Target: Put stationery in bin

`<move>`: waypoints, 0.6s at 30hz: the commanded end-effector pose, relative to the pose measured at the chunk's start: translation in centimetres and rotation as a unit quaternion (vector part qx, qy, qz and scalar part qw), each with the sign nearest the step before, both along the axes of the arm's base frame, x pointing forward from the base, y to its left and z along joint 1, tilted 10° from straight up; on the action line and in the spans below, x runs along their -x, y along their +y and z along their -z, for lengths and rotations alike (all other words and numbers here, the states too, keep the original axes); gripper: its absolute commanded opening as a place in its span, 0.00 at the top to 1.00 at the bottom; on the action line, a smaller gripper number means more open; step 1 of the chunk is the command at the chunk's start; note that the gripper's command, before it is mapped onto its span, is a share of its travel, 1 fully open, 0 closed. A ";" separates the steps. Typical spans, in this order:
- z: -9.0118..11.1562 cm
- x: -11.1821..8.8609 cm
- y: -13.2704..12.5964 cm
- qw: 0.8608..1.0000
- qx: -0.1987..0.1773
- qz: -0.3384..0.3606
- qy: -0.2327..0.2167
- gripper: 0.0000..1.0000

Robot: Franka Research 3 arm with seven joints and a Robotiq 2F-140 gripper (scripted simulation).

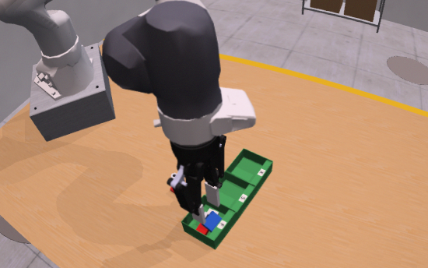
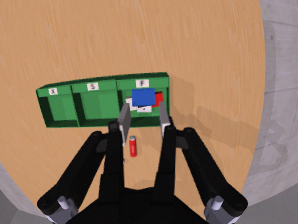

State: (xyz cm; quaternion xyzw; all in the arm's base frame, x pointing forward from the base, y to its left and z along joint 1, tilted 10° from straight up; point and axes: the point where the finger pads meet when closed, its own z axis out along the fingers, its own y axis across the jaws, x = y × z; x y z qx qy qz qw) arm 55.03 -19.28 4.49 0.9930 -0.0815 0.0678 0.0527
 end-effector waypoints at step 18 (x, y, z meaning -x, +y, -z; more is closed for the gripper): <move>-3.0 0.8 0.6 1.000 0.000 -0.003 0.003 0.00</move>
